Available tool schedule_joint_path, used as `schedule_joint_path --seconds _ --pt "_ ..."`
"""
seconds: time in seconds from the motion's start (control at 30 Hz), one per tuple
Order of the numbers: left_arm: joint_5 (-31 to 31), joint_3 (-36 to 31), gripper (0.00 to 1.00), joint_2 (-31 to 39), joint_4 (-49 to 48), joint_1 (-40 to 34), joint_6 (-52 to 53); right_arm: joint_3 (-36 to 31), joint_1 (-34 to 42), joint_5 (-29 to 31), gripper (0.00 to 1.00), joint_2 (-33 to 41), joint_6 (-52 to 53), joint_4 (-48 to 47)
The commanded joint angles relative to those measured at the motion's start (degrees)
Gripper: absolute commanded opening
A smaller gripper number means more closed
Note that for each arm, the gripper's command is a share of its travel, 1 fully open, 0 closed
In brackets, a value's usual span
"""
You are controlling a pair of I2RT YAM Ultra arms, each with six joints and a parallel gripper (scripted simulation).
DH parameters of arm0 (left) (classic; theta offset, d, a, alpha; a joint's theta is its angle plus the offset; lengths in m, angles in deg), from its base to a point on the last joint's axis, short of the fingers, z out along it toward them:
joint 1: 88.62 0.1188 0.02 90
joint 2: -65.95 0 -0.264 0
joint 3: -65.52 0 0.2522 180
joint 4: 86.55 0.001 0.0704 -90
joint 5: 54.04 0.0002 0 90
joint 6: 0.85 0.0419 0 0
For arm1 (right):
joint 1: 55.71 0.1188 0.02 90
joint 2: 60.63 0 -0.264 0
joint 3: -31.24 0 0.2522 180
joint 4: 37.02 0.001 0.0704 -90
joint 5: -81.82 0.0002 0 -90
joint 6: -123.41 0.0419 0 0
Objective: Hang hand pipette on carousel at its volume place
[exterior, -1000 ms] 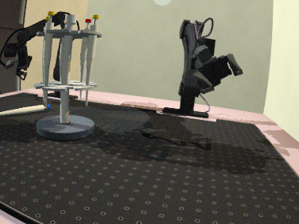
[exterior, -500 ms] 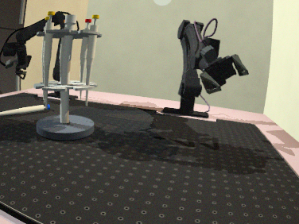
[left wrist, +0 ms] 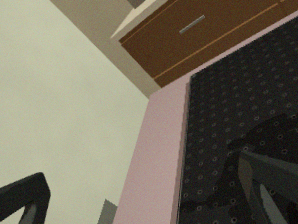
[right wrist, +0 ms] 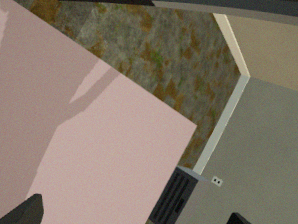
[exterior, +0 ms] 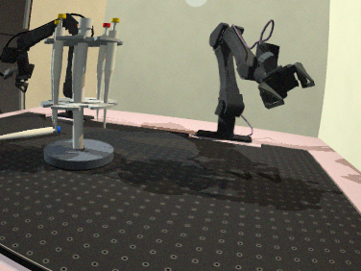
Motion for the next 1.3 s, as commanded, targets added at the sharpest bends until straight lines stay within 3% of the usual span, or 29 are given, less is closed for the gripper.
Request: schedule_joint_path --seconds 0.0,0.5,0.7,0.87,0.93,1.03,1.27 --pt "4.3 2.8 1.0 -0.4 1.5 2.7 0.7 3.3 -2.0 0.2 1.0 -1.3 -3.0 -2.1" --pt "14.0 7.8 1.0 -2.9 4.9 12.5 2.2 11.5 -7.0 -0.9 1.0 -6.1 -9.9 -3.6" --pt "9.1 19.1 1.0 3.6 25.1 13.1 -5.8 10.5 -6.5 -0.9 1.0 -5.2 -9.6 -2.8" --pt "4.6 26.6 1.0 2.4 39.2 10.7 -11.4 10.5 -6.5 -0.9 1.0 -5.2 -9.6 -2.8" --pt "4.6 26.6 1.0 2.4 39.2 10.7 -11.4 10.5 -6.5 -0.9 1.0 -5.2 -9.6 -2.8" --pt "2.9 32.7 1.0 5.6 50.2 10.8 -15.5 10.5 -6.5 -0.9 1.0 -5.2 -9.6 -2.8" --pt "-1.0 45.5 1.0 5.3 72.6 10.4 -22.5 10.5 -6.5 -0.9 1.0 -5.2 -9.6 -2.8"
